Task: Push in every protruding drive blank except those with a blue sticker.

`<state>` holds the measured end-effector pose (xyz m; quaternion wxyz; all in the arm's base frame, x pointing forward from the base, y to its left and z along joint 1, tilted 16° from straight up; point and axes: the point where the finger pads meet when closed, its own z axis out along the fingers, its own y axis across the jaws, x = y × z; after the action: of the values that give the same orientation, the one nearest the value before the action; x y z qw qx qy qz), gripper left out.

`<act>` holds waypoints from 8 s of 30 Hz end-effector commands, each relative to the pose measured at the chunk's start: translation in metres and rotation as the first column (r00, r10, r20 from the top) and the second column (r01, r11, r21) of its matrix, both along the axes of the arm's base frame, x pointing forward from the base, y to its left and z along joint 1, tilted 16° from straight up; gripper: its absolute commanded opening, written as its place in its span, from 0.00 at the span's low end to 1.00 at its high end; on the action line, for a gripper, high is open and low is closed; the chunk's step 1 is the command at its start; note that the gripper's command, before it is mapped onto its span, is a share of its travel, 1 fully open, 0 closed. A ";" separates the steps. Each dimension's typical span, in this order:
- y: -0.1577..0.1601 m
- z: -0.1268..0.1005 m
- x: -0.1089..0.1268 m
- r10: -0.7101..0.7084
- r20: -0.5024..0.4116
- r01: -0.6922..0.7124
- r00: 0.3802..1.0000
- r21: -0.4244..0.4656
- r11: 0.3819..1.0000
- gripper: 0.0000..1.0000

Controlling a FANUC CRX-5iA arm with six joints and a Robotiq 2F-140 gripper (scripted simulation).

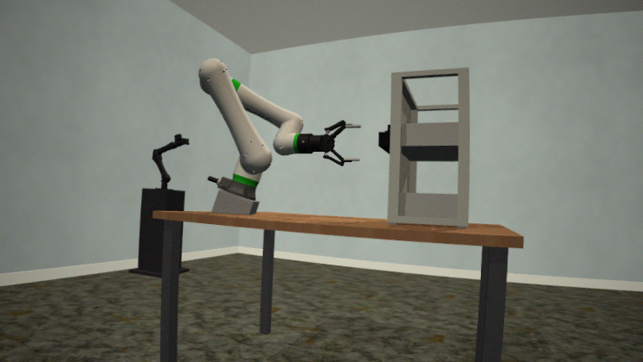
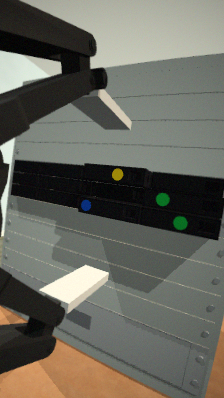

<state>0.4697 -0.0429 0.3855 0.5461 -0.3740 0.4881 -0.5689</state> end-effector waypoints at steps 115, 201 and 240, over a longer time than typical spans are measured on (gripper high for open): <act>0.088 0.004 0.084 -0.011 0.003 0.011 1.000 -0.004 1.000 1.00; 0.083 0.009 0.081 -0.011 0.003 0.011 1.000 -0.004 1.000 1.00; 0.036 0.053 0.062 -0.011 0.003 0.011 1.000 -0.004 1.000 1.00</act>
<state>0.5320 -0.0073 0.4385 0.5431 -0.3717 0.4882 -0.5733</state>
